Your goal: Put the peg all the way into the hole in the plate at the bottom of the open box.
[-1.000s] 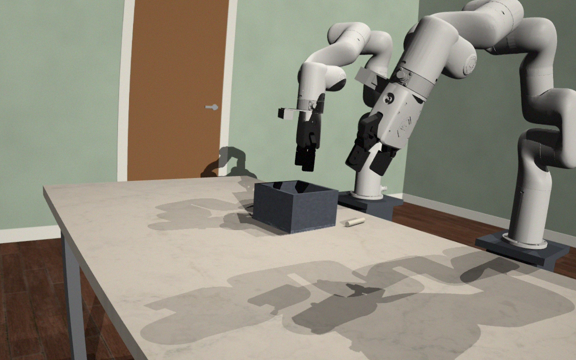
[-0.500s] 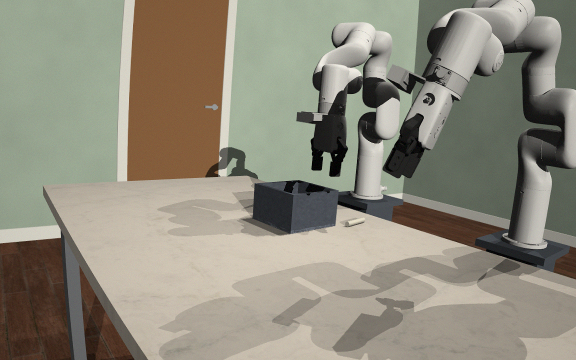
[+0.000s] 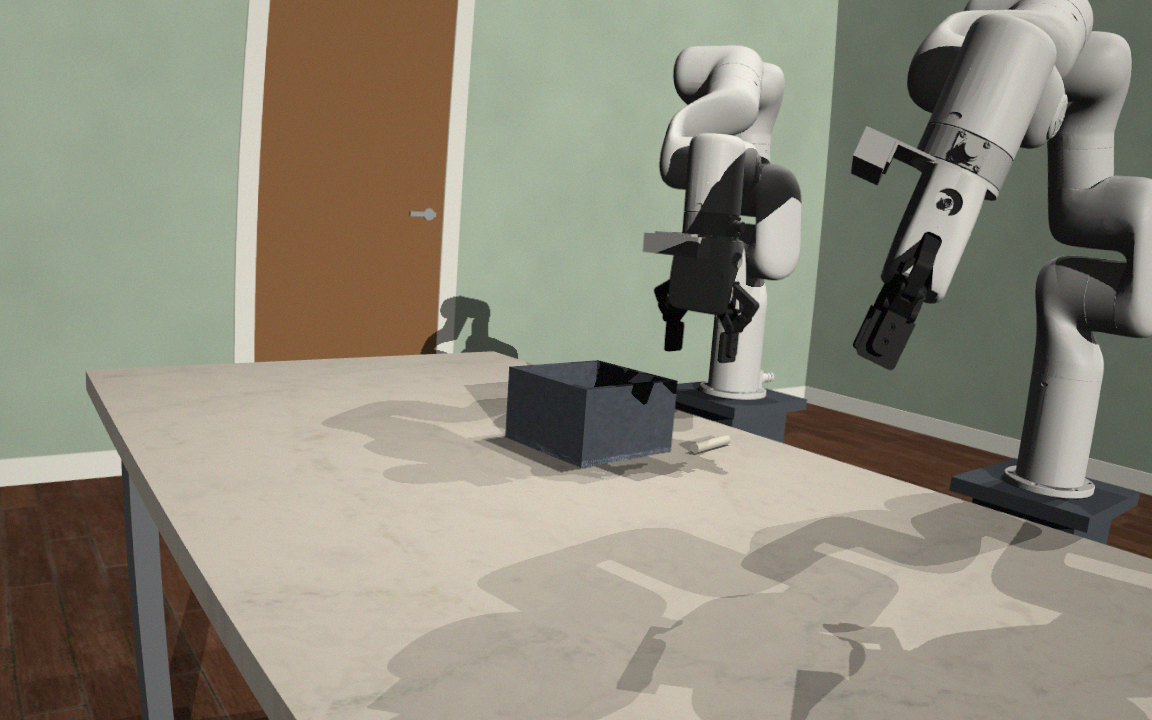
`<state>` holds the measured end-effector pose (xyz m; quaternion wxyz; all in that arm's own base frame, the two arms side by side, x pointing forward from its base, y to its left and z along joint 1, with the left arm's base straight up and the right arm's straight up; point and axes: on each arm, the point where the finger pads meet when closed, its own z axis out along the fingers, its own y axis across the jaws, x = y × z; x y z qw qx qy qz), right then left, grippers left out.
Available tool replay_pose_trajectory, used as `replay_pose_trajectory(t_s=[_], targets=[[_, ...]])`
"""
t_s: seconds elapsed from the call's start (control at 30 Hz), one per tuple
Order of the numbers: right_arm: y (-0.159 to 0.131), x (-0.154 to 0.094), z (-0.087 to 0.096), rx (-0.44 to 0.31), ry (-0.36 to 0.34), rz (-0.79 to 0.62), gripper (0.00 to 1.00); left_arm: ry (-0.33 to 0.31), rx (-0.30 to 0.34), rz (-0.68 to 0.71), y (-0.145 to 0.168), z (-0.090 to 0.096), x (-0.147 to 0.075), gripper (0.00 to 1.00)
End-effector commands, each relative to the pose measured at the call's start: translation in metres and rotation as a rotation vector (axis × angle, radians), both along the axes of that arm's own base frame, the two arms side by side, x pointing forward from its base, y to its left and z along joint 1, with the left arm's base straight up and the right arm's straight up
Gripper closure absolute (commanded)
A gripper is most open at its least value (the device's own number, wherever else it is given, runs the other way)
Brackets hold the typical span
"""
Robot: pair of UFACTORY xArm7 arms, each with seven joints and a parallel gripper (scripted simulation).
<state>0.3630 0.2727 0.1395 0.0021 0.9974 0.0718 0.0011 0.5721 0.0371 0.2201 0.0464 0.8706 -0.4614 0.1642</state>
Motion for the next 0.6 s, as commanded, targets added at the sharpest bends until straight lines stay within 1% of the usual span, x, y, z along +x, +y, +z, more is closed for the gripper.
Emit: replay_pose_trajectory(t_s=[0.0, 0.13, 0.2, 0.23, 0.5, 0.57], targets=[[0.014, -0.008, 0.000, 0.006, -0.001, 0.064, 0.00, 0.007, 0.001, 0.057, 0.019, 0.004, -0.004, 0.00], [0.014, -0.008, 0.000, 0.006, -0.001, 0.065, 0.00, 0.019, 0.000, 0.114, 0.038, 0.005, -0.010, 0.00], [0.014, -0.008, 0.000, 0.006, -0.001, 0.065, 0.00, 0.019, 0.000, 0.114, 0.038, 0.005, -0.010, 0.00], [0.014, -0.008, 0.000, 0.006, -0.001, 0.065, 0.00, 0.028, -0.001, 0.155, 0.051, 0.006, -0.015, 0.00], [0.014, -0.008, 0.000, 0.006, -0.001, 0.065, 0.00, 0.050, -0.004, 0.260, 0.084, 0.007, -0.029, 0.00], [0.014, -0.011, 0.001, 0.006, -0.001, 0.066, 0.00, 0.056, -0.005, 0.289, 0.093, 0.008, -0.033, 0.00]])
